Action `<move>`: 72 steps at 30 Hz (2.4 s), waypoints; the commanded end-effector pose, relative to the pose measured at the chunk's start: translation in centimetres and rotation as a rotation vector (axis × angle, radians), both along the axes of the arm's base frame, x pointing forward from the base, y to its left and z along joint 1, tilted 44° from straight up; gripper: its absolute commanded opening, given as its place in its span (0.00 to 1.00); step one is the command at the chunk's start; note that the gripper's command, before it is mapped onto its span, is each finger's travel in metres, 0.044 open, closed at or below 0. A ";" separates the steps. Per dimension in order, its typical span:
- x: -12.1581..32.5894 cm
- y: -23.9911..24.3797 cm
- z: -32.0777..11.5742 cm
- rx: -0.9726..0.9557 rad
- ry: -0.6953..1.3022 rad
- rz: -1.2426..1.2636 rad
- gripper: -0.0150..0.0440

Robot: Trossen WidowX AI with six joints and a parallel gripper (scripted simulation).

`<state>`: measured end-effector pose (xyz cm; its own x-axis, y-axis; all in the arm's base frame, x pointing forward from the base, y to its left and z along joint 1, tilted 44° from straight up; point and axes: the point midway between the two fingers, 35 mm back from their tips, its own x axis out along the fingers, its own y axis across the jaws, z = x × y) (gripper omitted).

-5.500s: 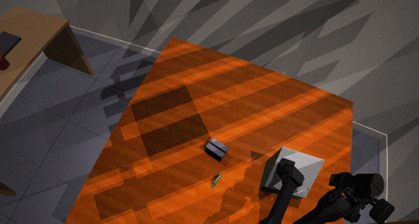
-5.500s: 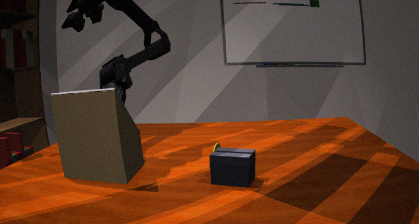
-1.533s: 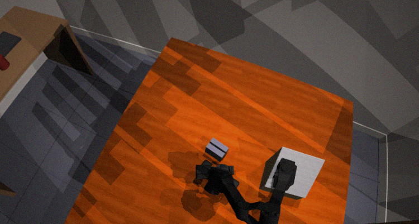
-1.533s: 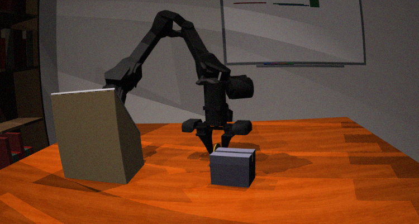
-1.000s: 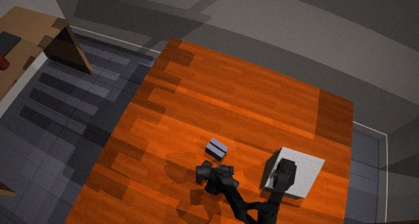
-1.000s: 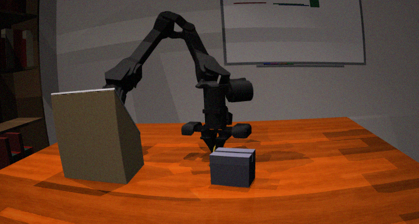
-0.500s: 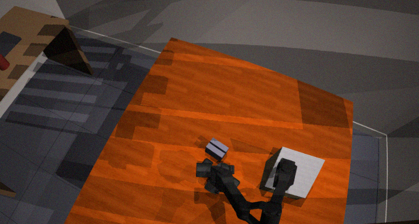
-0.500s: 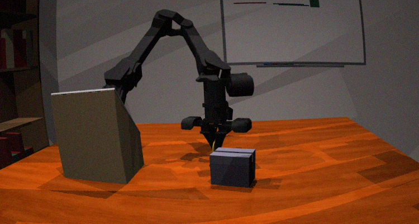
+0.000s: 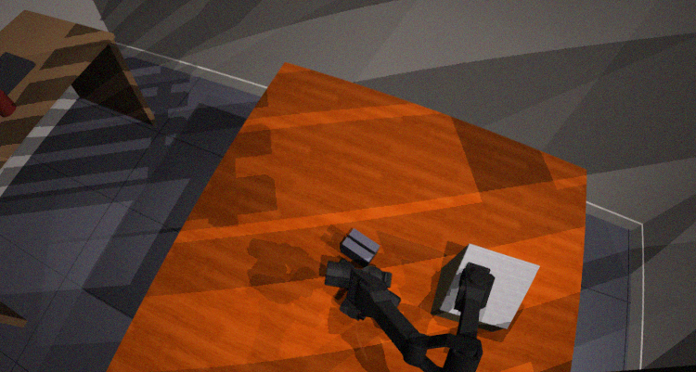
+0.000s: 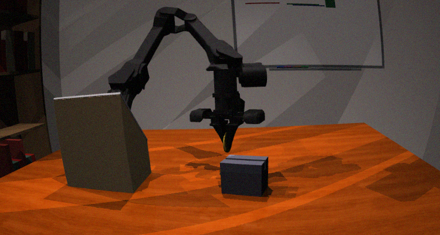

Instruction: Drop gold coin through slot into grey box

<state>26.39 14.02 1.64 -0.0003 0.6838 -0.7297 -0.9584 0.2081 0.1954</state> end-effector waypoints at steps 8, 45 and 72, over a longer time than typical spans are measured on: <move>-0.1 -1.9 2.4 0.009 -0.011 0.000 0.25; -0.5 -2.3 3.6 0.015 0.677 -0.725 0.25; 0.0 -2.6 3.4 0.014 1.063 -1.135 0.25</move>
<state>26.00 11.79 5.26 0.0080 0.6896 -0.7242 0.2636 0.6971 0.6667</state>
